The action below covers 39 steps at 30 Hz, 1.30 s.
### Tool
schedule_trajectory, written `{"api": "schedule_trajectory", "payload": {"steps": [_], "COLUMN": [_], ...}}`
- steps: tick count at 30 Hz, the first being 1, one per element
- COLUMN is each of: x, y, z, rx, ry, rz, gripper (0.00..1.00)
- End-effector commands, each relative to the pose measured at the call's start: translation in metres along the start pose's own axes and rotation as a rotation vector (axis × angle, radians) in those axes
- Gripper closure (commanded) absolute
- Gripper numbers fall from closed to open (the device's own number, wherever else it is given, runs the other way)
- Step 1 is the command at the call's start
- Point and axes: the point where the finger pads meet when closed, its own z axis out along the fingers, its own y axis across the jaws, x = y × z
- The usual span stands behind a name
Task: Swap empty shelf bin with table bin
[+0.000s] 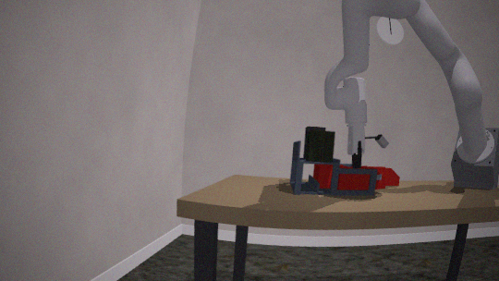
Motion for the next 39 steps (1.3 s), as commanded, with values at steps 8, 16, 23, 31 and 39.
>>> {"api": "schedule_trajectory", "payload": {"steps": [8,16,23,31,39], "x": [0.0,0.0,0.001,0.002,0.003], "y": [0.0,0.0,0.0,0.0,0.0], "z": [-0.006,-0.012,-0.021,-0.034,-0.045], "rx": [0.0,0.0,0.0,0.0,0.0], "ry": [-0.001,-0.001,-0.001,-0.001,-0.001], "rz": [0.0,0.0,0.0,0.0,0.0], "gripper": [0.9,0.9,0.9,0.9,0.9]}}
